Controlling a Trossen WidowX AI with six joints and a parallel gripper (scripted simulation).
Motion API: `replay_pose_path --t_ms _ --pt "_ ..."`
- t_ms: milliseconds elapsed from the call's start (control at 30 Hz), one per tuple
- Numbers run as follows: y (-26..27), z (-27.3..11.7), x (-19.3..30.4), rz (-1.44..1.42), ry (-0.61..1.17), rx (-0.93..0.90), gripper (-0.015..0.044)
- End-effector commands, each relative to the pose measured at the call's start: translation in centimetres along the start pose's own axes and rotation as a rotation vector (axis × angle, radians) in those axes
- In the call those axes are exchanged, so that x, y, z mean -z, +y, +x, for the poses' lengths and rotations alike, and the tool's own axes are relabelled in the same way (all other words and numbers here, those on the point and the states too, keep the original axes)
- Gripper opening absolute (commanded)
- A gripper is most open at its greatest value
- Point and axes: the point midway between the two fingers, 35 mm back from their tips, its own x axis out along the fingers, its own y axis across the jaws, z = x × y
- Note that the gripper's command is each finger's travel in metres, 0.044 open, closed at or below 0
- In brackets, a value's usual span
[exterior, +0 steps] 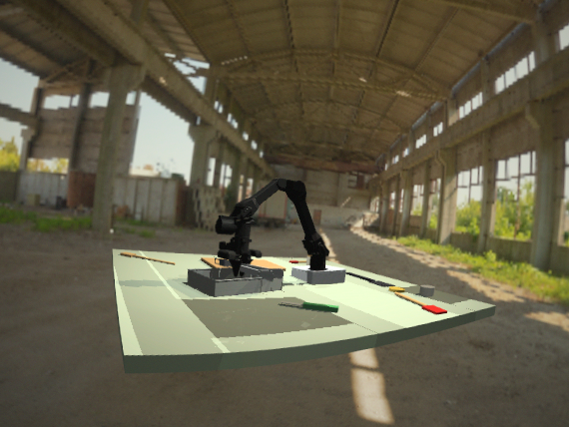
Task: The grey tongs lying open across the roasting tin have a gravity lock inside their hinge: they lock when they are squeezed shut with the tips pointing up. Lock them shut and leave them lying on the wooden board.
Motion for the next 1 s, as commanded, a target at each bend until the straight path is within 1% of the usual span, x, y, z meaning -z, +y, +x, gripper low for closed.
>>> replay_pose_path --t_ms 0,467,667,833,967 --pt "0.0 0.0 0.0 0.0 -0.001 0.001 0.0107" --pt "0.0 0.0 0.0 0.0 -0.001 0.001 0.0014" --pt "0.0 0.0 0.0 0.0 -0.001 0.001 -0.0143" --pt "0.0 -0.2 0.0 0.0 0.0 0.001 -0.015" --pt "0.6 -3.3 -0.2 -0.001 0.001 0.002 -0.015"
